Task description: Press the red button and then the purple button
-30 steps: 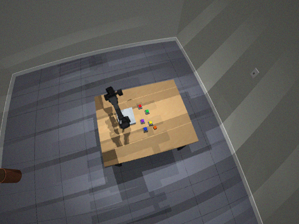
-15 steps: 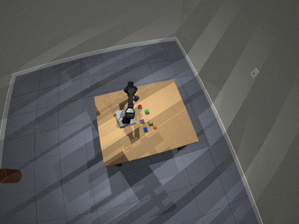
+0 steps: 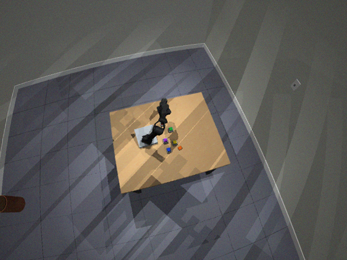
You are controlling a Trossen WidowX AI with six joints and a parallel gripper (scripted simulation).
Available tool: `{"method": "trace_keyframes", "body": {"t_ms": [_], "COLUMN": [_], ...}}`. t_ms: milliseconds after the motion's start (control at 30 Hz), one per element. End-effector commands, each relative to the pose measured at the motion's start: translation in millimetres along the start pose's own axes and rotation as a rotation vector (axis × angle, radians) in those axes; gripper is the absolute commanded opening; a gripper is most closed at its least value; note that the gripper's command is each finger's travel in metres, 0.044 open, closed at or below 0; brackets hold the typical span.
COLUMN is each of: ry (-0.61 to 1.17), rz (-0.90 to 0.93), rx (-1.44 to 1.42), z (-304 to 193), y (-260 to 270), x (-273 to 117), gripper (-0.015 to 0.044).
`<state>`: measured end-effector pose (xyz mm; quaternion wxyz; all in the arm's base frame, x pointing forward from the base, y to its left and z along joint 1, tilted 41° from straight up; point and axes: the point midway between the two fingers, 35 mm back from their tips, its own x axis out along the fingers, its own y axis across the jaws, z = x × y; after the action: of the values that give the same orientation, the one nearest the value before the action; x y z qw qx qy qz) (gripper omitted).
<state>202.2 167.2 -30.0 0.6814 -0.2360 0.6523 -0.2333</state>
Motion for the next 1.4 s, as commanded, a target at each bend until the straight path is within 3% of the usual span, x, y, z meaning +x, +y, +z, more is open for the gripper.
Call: {"method": "trace_keyframes", "body": {"t_ms": [0,100,367,1367], "ry": [0.004,0.004,0.004,0.003], "rz": [-0.015,-0.017,-0.017,-0.018], "rx": [0.008,0.008,0.008,0.009], "z": [1,0,0,0], "y": [-2,-4,-4,-5], "x": [36,58,58,90], "gripper": [0.0295,0.0216,0.002,0.002]}}
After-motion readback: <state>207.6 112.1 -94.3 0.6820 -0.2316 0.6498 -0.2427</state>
